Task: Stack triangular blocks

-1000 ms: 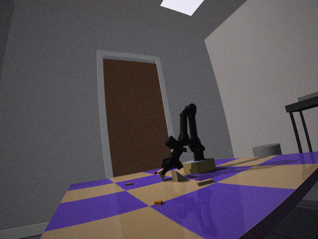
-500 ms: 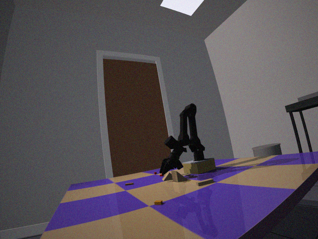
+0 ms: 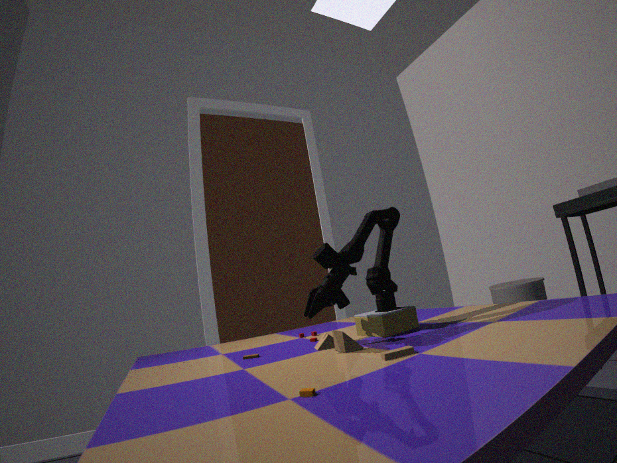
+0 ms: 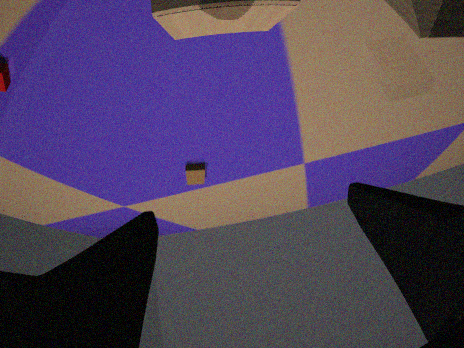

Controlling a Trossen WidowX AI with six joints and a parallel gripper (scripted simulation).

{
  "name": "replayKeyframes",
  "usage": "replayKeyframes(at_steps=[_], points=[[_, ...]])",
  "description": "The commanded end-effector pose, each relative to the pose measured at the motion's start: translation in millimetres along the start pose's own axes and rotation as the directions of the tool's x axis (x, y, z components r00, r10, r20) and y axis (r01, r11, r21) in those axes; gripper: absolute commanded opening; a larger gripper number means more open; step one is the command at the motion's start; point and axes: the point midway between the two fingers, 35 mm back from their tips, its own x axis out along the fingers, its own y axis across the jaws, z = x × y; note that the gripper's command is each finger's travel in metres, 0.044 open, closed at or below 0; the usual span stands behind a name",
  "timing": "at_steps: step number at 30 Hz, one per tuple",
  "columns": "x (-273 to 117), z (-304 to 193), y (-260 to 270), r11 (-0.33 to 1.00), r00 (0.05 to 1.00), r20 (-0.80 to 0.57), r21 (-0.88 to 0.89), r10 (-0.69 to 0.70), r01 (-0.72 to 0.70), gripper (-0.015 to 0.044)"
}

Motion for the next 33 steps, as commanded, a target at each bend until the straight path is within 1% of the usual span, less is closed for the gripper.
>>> replayKeyframes(at_steps=[1,6,7,13,16,22,33], points=[[-28,-19,3,1.000,1.000,-0.005,0.002,-0.001,0.001,0.0440],[-26,-18,1,1.000,1.000,-0.014,0.007,-0.006,0.006,0.0440],[-29,-12,0,1.000,1.000,0.001,0.008,-0.009,0.009,0.0440],[-65,62,-1,1.000,0.985,0.171,0.011,-0.013,0.011,0.0440],[-72,79,3,1.000,0.978,0.207,0.005,-0.005,0.004,0.0440],[-70,79,2,1.000,0.978,0.207,0.005,-0.005,0.004,0.0440],[-32,78,-5,1.000,0.978,0.208,0.006,-0.005,0.004,0.0440]])
